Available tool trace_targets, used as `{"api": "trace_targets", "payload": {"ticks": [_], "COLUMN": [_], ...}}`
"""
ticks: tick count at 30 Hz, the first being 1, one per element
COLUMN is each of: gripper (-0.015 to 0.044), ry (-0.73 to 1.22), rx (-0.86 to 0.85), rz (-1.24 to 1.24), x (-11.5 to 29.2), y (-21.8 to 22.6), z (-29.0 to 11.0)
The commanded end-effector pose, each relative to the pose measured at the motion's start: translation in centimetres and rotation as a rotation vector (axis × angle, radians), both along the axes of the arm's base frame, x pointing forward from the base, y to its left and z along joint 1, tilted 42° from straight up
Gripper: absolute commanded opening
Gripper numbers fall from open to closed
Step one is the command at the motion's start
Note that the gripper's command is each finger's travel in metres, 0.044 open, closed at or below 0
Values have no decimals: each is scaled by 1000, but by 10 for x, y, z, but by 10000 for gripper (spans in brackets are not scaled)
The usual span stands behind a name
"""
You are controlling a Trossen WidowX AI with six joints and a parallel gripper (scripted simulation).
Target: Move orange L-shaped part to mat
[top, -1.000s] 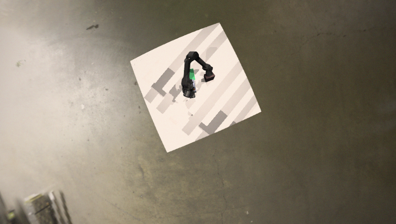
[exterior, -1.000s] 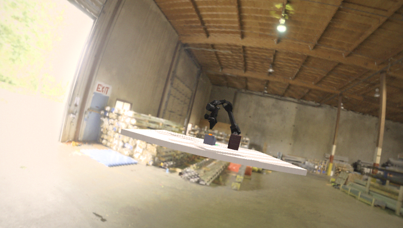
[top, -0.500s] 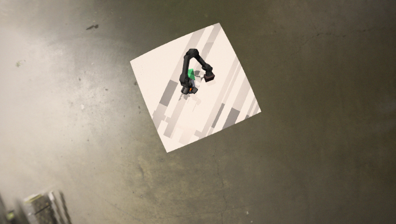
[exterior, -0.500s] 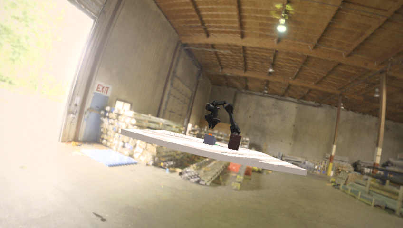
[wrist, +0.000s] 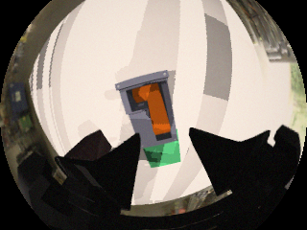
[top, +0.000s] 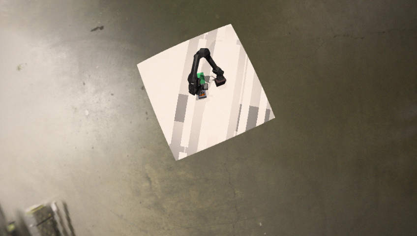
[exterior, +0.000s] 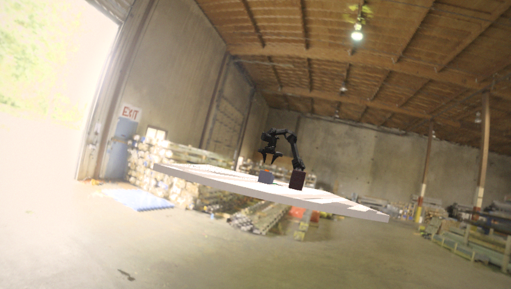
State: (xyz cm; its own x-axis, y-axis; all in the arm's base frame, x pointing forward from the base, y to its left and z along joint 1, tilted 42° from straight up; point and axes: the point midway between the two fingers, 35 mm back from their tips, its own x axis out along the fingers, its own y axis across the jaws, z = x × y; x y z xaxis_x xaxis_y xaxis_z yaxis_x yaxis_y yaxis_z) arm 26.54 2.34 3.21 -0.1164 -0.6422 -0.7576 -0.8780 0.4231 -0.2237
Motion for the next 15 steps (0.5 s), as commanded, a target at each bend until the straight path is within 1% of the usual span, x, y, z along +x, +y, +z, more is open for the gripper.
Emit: {"api": "trace_targets", "payload": {"ticks": [1,5,11,15], "gripper": [280,280,280,280], "ry": [100,100,100,100], "rx": [4,4,3,3], "rz": [112,112,112,112], "x": [-5,-5,-8,-8], "y": [-7,-10,-27,-28], "z": [5,2,-17,-19]}}
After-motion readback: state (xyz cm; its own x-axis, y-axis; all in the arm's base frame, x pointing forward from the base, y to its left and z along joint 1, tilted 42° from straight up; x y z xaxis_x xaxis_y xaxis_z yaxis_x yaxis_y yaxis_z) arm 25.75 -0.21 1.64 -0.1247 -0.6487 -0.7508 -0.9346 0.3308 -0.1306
